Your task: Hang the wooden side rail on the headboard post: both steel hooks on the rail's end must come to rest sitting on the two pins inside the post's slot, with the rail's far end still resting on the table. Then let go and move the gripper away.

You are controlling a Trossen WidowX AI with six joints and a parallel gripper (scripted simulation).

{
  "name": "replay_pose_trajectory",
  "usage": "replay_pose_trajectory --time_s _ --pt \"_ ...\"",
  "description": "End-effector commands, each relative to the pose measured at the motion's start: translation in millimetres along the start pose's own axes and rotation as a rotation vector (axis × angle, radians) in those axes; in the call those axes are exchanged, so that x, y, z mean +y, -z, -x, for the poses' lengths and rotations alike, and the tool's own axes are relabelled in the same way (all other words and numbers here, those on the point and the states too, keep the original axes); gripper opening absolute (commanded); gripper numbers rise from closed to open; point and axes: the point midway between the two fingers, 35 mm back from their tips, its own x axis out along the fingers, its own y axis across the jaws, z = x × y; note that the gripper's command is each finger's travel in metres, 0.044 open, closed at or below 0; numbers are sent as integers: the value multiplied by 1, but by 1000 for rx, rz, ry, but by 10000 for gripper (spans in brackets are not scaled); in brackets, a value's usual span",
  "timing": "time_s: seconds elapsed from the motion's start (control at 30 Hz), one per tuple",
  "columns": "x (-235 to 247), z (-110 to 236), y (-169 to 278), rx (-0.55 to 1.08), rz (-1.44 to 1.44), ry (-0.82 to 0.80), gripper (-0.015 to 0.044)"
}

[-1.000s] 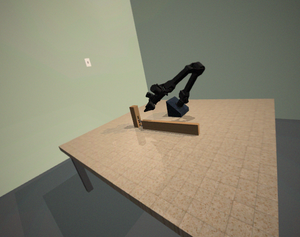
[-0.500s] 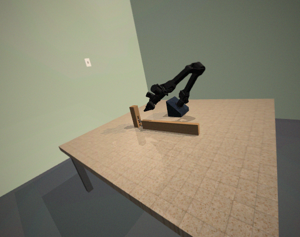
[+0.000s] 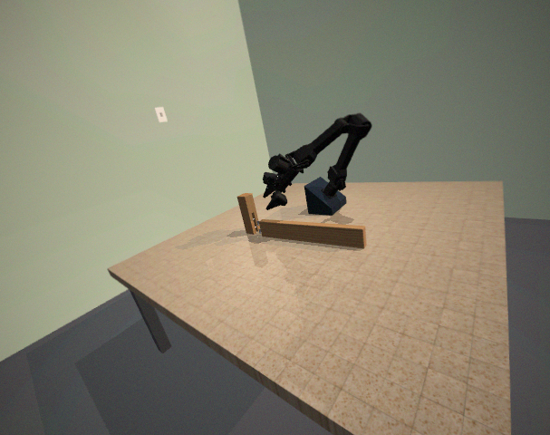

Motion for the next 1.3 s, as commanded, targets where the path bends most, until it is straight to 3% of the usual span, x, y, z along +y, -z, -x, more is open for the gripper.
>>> replay_pose_trajectory --time_s 0.0,0.5,0.73,0.93,1.27 --pt "9 -2 -8 89 297 -50 440" --pt "38 3 -21 261 1318 -461 440" --pt "52 13 -28 182 1732 -738 440" --pt "63 24 -35 9 2044 -982 440" --pt "66 27 -37 -50 2113 -1039 440"
